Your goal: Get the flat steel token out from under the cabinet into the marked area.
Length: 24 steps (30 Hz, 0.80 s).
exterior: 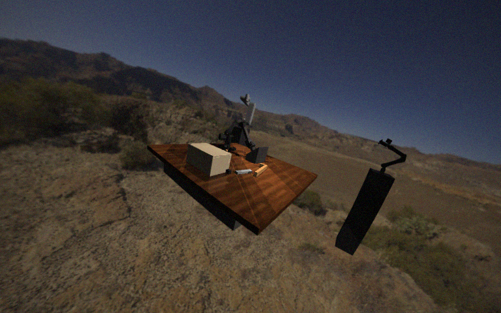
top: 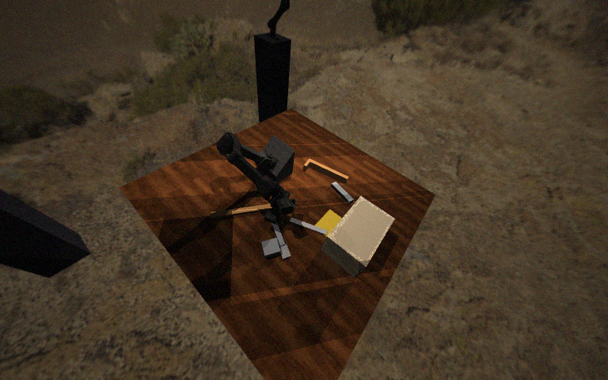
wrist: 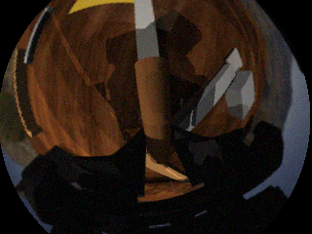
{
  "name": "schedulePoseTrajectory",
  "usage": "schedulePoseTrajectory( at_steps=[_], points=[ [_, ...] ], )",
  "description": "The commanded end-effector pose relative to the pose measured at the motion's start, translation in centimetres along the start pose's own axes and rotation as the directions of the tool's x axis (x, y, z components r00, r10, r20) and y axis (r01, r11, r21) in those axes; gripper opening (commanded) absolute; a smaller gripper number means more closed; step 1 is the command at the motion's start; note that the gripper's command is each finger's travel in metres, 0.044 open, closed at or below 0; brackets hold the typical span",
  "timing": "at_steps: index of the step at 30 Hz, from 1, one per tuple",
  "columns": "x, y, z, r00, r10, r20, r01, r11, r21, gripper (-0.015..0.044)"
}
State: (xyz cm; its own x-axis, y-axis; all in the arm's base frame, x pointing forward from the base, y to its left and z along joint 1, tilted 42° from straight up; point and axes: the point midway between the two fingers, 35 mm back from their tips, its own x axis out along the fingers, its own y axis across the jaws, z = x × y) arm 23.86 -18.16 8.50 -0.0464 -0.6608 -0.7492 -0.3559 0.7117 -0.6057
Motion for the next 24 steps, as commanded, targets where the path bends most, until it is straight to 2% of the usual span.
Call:
schedulePoseTrajectory(
  at_steps=[1,11,19,24],
  points=[
    [-0.14,-1.05,-0.10,1.000,-0.010,0.001,0.010,1.000,0.015,0.0000],
    [-0.15,-1.54,-0.16,1.000,-0.011,0.001,0.011,1.000,0.015,0.0000],
    [-0.02,-1.09,-0.20,1.000,-0.004,-0.001,0.004,1.000,0.006,0.0200],
    [-0.03,-1.10,-0.20,1.000,-0.004,-0.001,0.004,1.000,0.006,0.0200]
  ],
)
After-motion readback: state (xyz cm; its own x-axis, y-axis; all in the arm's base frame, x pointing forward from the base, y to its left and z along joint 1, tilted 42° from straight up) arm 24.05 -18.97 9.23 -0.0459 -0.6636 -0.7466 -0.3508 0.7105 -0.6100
